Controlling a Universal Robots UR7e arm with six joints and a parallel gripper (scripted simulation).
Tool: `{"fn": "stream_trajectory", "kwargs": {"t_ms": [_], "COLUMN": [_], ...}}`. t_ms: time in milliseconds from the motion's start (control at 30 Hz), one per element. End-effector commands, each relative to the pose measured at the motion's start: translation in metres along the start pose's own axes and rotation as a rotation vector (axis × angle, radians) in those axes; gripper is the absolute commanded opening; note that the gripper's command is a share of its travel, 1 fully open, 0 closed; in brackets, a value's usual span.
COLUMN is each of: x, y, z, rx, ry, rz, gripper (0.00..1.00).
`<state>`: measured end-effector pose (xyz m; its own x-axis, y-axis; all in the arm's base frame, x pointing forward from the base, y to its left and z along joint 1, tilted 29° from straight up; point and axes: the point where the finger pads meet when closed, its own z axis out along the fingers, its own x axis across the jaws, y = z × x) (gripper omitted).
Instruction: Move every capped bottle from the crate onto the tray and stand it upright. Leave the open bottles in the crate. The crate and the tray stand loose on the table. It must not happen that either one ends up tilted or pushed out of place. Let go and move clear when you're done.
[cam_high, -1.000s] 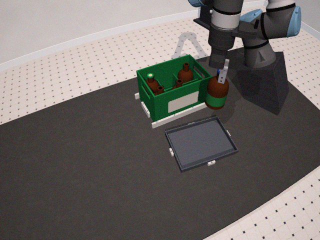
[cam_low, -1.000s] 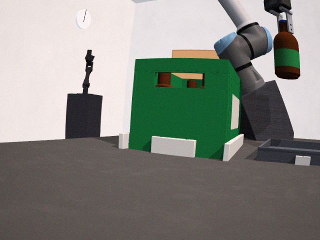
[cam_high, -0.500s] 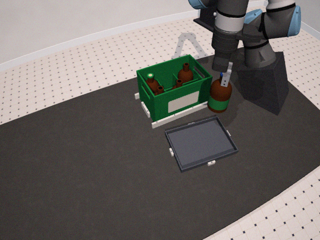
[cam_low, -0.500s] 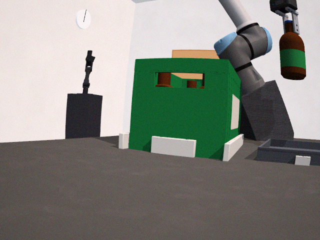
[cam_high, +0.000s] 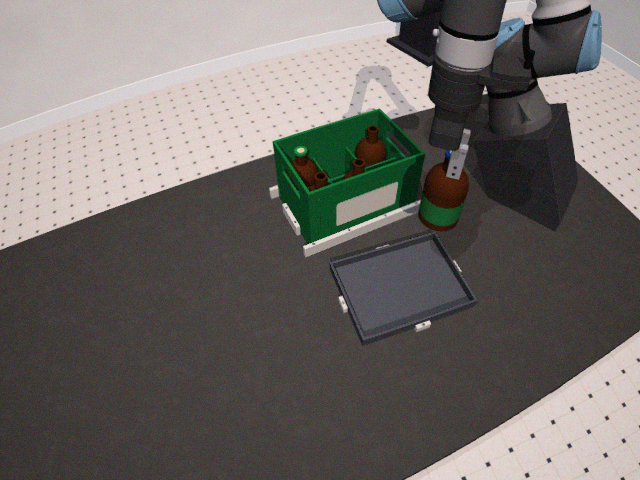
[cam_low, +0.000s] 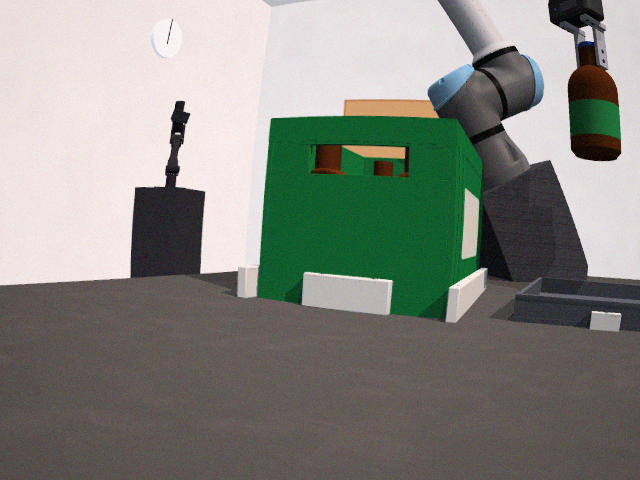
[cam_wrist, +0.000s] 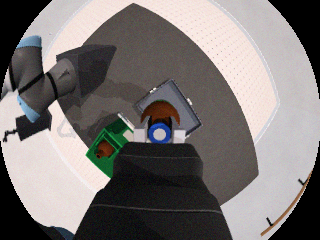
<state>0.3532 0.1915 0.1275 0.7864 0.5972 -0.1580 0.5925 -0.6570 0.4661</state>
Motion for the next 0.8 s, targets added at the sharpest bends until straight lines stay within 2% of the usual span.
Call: {"fn": "stream_trajectory", "kwargs": {"t_ms": [0, 767], "x": [0.0077, 0.0079], "y": [-0.0057, -0.0069], "z": [-0.001, 0.0015], "rx": [-0.001, -0.001], "ry": [0.003, 0.002], "rz": [0.001, 0.001], "gripper": [0.0, 0.0]}}
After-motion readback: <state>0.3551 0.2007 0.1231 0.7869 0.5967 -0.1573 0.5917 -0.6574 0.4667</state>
